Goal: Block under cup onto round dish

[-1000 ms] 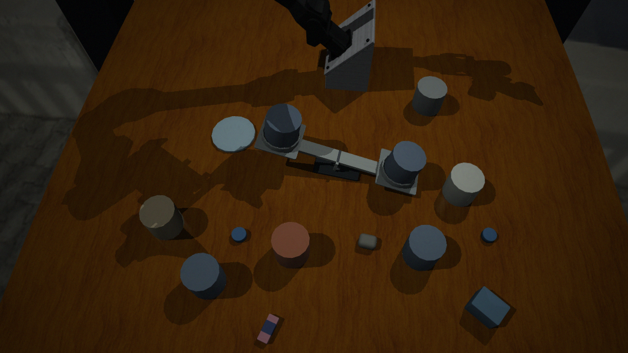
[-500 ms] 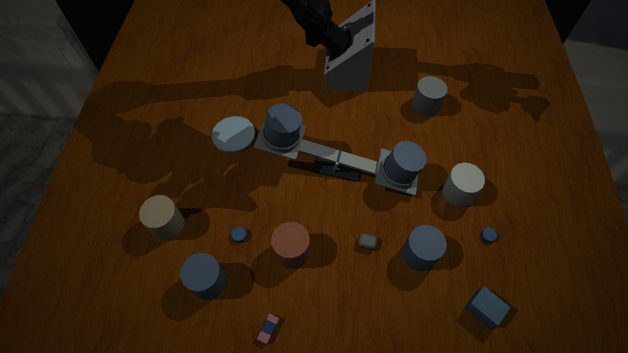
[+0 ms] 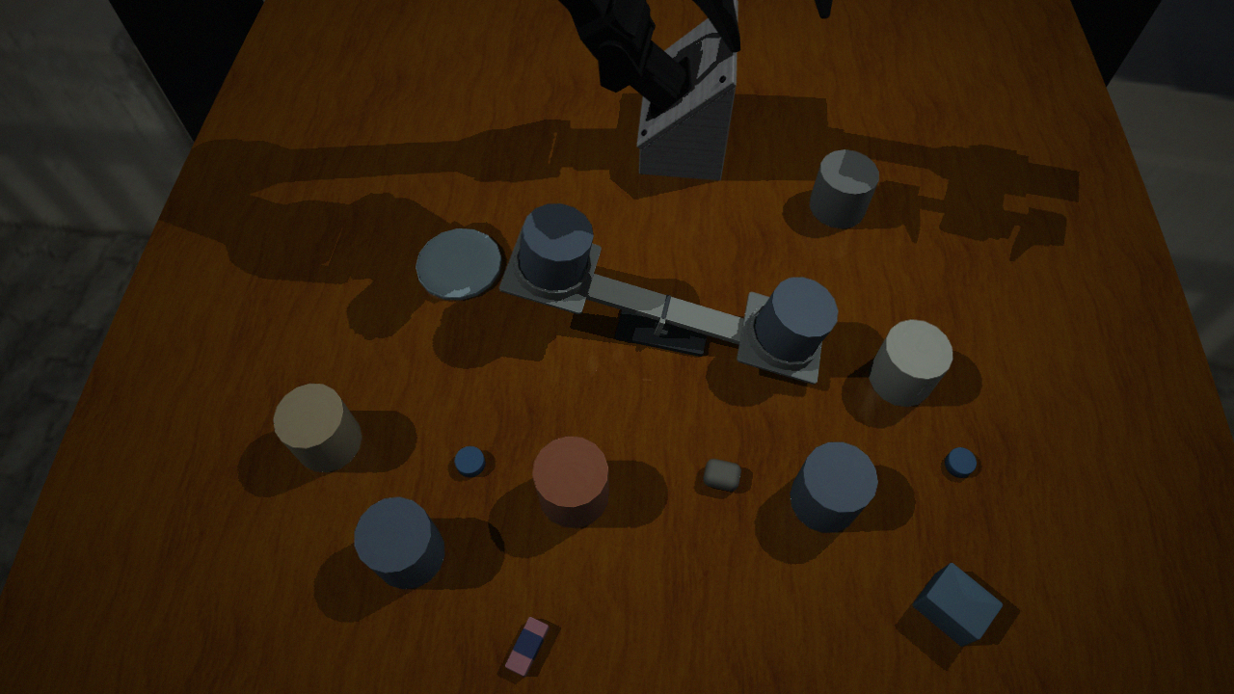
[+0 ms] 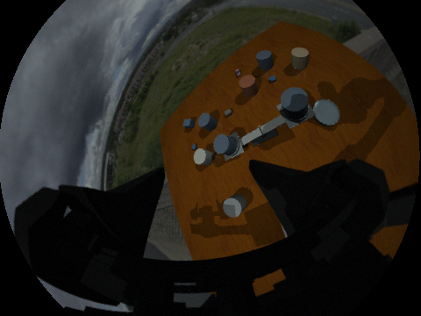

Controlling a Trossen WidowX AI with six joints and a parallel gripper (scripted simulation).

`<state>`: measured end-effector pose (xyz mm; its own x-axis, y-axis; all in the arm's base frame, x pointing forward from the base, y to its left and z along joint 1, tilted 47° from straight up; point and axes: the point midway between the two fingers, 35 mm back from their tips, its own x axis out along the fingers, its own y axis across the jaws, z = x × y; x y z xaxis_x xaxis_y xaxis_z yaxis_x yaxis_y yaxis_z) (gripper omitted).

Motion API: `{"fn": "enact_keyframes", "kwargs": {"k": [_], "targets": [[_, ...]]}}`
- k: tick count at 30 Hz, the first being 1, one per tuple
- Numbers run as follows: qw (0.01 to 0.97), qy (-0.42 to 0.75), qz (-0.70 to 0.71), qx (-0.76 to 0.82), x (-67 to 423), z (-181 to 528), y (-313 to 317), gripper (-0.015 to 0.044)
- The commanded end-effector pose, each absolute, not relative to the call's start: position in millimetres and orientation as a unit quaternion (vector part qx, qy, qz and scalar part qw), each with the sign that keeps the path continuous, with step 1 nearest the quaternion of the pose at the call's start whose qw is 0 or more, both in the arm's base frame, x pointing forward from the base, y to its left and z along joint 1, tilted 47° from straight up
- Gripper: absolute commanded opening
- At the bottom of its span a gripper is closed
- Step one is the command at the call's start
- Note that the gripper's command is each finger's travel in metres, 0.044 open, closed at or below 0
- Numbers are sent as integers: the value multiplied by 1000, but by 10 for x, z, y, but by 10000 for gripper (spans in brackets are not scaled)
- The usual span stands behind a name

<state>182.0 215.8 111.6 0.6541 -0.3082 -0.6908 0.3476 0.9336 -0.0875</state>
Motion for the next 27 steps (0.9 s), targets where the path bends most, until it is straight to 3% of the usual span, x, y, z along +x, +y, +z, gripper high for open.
{"fn": "enact_keyframes", "kwargs": {"k": [1, 17, 27], "targets": [[907, 367, -202, -48, 1841, 1039, 1945, 440], [847, 348, -260, -306, 1878, 960, 1280, 440], [838, 354, -260, -324, 1893, 950, 1263, 440]]}}
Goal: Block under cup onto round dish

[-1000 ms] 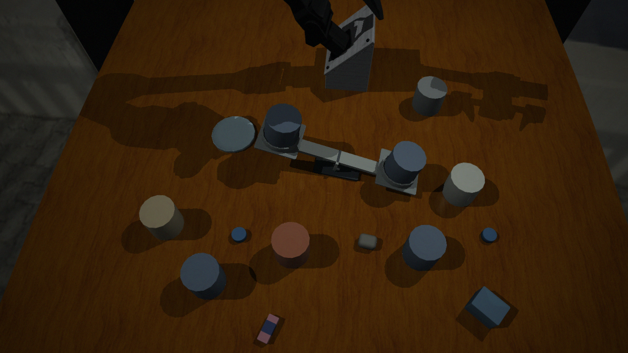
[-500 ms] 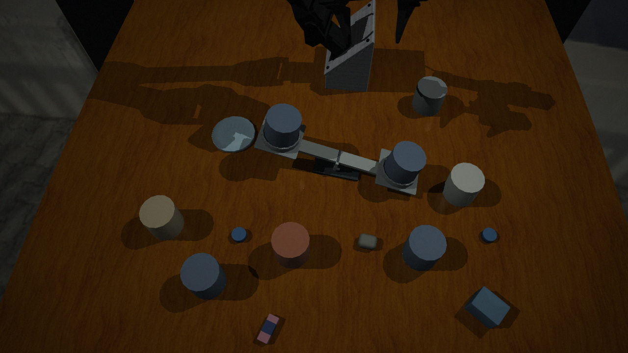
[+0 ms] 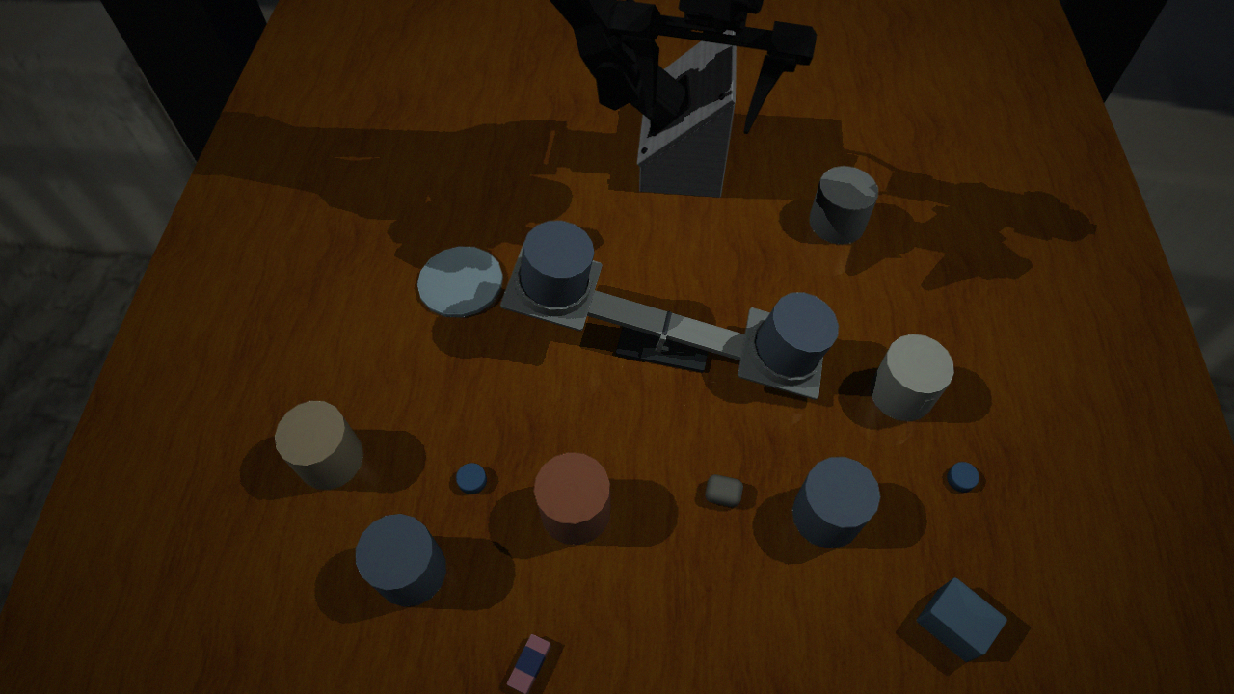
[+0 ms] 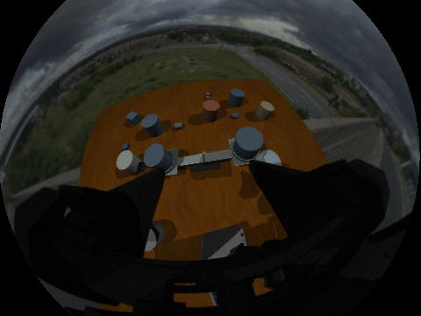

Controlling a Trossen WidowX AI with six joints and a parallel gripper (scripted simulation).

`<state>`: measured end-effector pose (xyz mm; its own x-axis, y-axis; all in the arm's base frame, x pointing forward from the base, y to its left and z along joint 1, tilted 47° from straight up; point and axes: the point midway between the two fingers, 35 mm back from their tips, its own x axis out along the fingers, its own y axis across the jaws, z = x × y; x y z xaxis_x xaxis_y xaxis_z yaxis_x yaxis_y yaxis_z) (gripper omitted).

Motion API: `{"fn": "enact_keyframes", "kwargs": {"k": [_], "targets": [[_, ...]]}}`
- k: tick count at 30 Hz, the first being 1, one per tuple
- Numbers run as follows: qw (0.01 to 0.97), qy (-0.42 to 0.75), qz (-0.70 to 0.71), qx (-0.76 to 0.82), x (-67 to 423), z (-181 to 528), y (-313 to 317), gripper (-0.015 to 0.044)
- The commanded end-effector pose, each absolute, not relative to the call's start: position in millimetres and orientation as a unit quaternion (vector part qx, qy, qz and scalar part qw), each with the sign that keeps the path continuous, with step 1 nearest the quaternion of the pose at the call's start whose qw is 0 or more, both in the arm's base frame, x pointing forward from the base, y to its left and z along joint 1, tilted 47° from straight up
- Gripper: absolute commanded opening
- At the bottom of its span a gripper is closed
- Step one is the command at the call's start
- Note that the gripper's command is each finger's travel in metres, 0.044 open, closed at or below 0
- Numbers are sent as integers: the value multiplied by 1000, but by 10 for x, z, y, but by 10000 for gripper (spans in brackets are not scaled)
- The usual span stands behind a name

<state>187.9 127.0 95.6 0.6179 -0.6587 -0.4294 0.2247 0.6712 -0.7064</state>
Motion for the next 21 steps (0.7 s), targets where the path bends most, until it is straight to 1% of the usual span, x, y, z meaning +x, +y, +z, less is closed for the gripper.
{"fn": "enact_keyframes", "kwargs": {"k": [1, 13, 21], "targets": [[831, 362, -259, -333, 1910, 935, 1272, 440], [737, 465, -227, -436, 2167, 698, 1335, 440], [656, 540, -178, -497, 2387, 486, 1352, 440]]}}
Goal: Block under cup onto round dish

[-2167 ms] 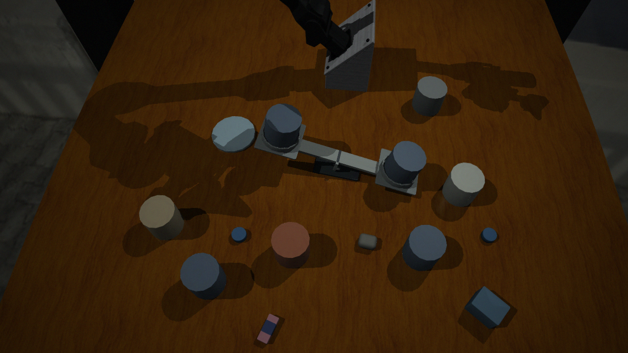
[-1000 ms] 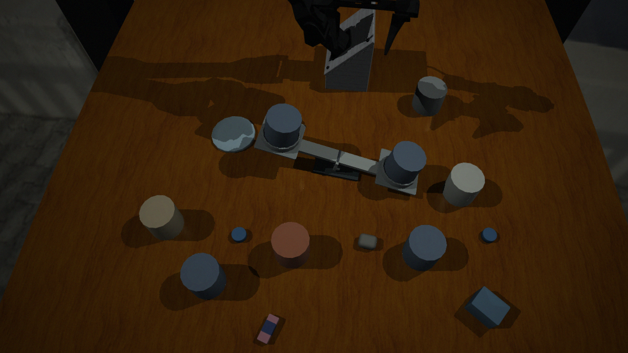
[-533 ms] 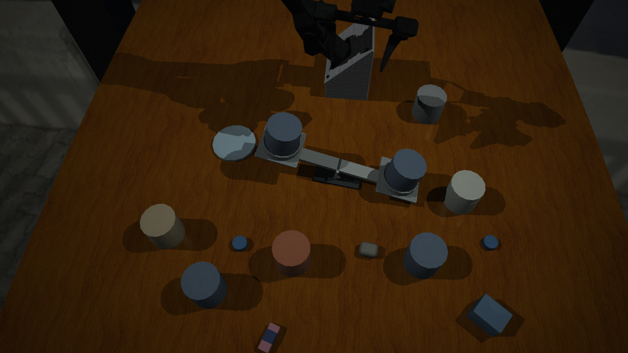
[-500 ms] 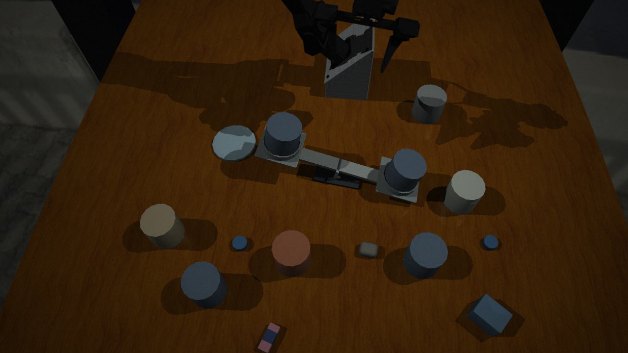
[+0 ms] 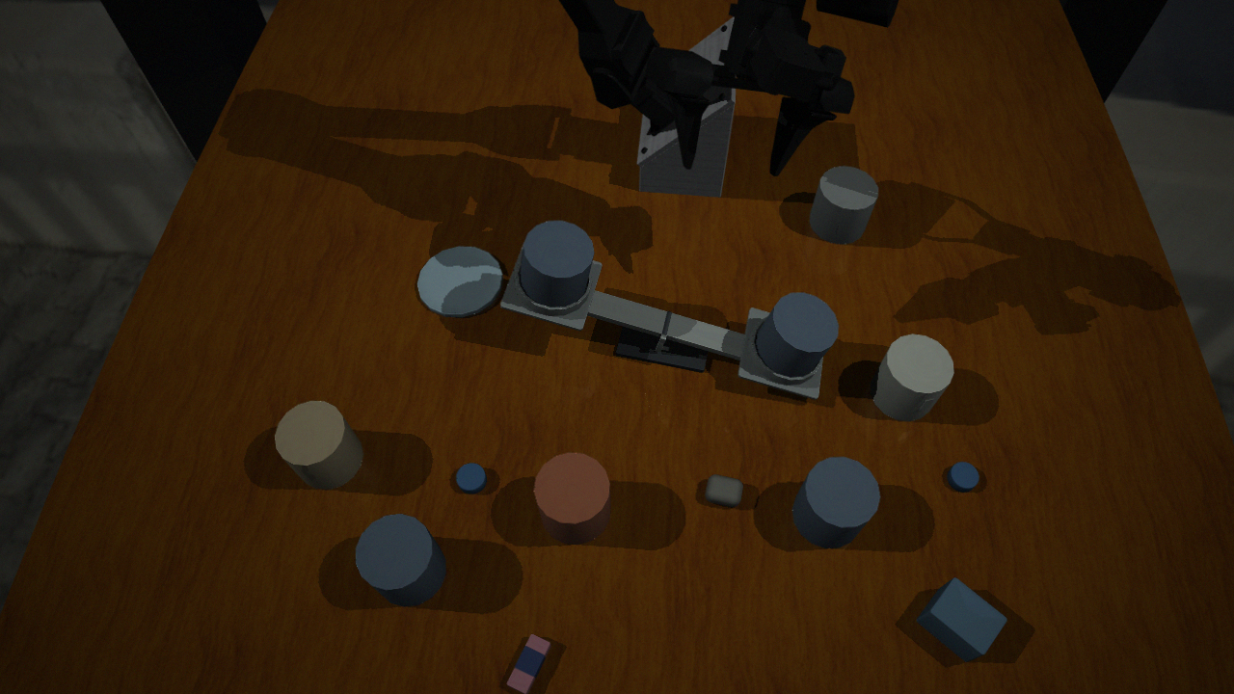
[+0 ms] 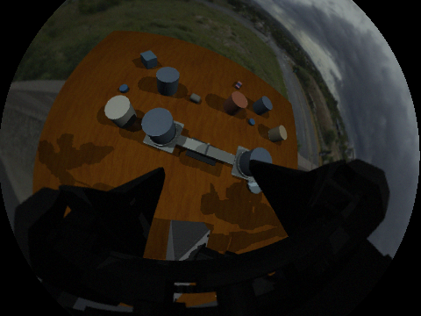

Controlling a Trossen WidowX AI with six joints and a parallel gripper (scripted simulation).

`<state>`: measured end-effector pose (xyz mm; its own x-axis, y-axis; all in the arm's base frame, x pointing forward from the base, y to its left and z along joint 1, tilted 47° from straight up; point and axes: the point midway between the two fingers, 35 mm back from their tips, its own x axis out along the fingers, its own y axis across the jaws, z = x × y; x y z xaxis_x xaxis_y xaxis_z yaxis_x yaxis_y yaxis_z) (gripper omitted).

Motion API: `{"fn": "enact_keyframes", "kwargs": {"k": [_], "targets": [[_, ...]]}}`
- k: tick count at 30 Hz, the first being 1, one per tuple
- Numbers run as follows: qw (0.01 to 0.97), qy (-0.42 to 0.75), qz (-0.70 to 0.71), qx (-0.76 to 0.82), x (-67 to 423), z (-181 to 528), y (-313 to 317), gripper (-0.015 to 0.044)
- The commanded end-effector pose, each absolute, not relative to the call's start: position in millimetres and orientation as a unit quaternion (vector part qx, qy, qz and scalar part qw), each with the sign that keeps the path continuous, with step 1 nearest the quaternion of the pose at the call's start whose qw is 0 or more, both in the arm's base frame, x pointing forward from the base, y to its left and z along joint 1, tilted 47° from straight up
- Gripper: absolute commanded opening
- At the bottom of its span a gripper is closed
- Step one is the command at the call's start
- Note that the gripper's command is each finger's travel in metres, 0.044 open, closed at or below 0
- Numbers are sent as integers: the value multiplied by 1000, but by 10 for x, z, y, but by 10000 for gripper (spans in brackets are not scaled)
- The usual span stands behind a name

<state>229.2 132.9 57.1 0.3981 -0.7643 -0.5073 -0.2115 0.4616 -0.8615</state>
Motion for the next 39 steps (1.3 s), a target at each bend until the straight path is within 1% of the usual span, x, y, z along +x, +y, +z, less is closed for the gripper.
{"fn": "enact_keyframes", "kwargs": {"k": [1, 17, 31, 39], "targets": [[646, 549, -171, -503, 2415, 457, 1352, 440], [477, 664, -10, -576, 2866, -25, 1313, 440], [342, 708, 173, -594, 3245, -514, 1164, 440], [328, 708, 194, -594, 3281, -568, 1146, 440]]}}
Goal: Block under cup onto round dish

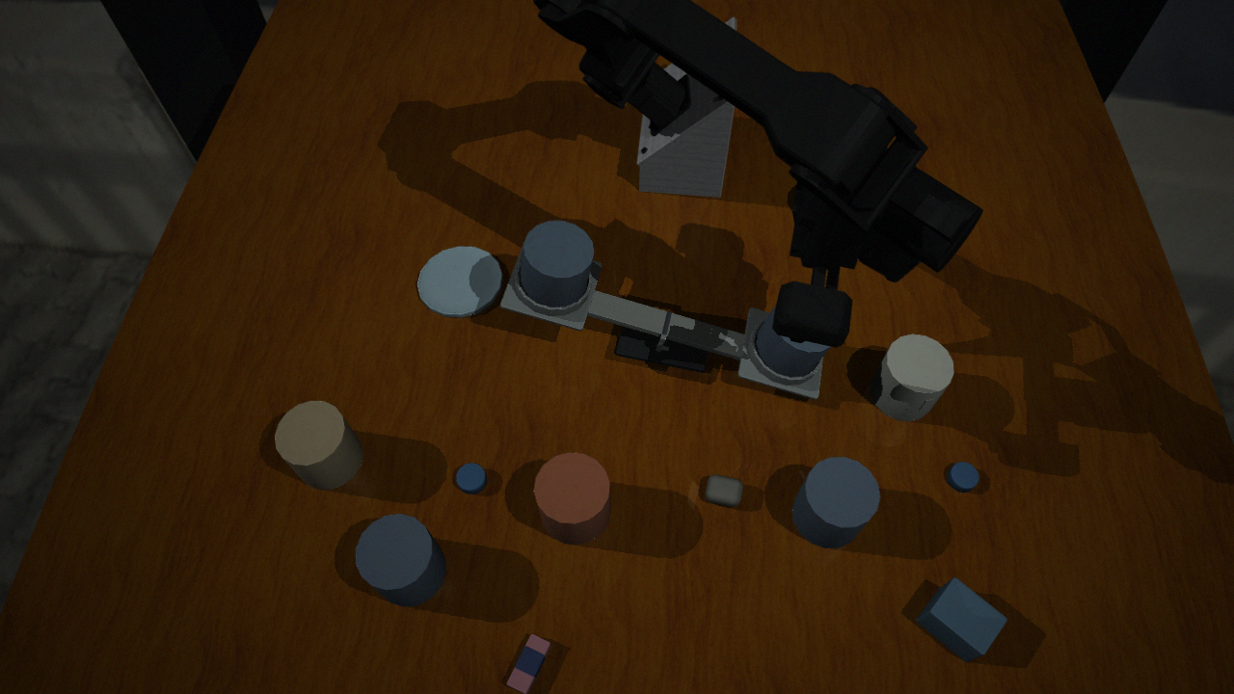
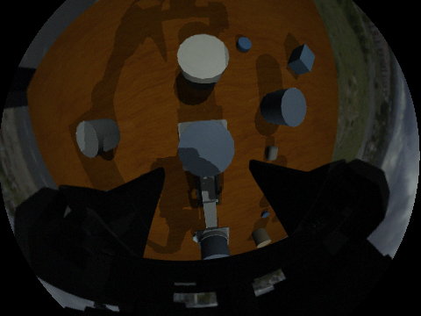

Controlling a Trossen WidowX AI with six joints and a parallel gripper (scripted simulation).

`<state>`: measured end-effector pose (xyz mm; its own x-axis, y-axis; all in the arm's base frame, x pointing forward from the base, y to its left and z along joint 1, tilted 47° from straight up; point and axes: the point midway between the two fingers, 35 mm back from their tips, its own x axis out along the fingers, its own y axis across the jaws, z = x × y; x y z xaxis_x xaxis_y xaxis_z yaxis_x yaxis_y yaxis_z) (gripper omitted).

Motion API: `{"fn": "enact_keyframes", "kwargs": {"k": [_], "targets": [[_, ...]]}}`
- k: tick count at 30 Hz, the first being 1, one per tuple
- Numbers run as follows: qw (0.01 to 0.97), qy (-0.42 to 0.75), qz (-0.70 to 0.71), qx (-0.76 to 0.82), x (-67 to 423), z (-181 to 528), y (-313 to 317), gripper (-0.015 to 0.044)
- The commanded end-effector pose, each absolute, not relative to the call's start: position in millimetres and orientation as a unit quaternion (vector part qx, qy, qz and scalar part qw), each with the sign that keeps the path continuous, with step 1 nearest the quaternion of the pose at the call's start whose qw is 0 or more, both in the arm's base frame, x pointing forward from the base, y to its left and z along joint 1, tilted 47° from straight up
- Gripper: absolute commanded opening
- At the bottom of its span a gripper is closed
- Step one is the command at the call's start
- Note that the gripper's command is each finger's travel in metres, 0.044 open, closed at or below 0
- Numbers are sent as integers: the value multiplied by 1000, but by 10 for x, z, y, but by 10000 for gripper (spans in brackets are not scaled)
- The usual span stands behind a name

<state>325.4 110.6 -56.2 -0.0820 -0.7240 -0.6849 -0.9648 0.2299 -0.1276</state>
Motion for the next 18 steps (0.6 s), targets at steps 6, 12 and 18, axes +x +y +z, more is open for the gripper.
{"fn": "enact_keyframes", "kwargs": {"k": [6, 12, 18], "targets": [[328, 708, 194, -594, 3270, -671, 1037, 440], [328, 708, 194, -594, 3271, -713, 997, 440], [328, 708, 194, -594, 3269, -783, 928, 440]]}}
